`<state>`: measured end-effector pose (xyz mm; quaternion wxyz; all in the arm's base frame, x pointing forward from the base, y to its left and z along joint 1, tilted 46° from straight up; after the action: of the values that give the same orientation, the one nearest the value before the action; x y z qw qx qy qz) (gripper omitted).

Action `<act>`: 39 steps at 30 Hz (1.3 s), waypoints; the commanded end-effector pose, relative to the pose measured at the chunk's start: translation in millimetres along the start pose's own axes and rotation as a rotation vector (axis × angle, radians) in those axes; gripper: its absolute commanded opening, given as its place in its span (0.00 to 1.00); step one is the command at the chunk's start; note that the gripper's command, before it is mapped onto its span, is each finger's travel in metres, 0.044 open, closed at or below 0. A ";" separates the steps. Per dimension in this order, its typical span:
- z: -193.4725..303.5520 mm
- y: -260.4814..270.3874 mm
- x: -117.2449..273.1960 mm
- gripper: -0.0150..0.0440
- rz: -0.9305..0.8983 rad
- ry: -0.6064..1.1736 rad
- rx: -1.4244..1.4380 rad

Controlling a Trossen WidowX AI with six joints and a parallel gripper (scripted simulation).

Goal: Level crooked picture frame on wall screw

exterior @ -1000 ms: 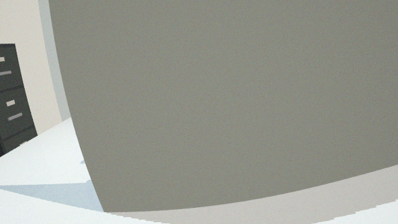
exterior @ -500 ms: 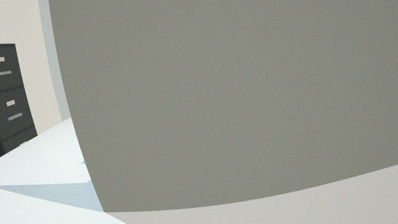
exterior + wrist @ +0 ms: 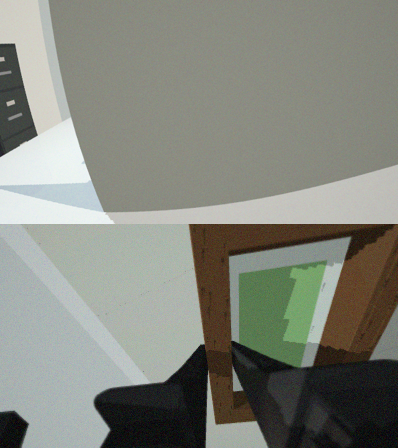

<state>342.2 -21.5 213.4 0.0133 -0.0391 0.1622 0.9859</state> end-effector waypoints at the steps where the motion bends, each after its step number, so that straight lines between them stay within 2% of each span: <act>1: 0.0 -0.4 0.0 0.25 0.001 0.001 0.005; 39: 1.3 1.9 0.6 0.25 0.000 -0.001 0.230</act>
<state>341.4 -23.2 214.9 0.0194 -0.0369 0.2671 0.9628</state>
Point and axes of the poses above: the point midway between the two fingers, 35 mm back from their tips, its own x axis back along the fingers, its own y axis across the jaws, z = x × y, the point moved 3 cm from there along x, back along the fingers, and after that the axes turned 9 degrees about -x, right-handed, at the moved point
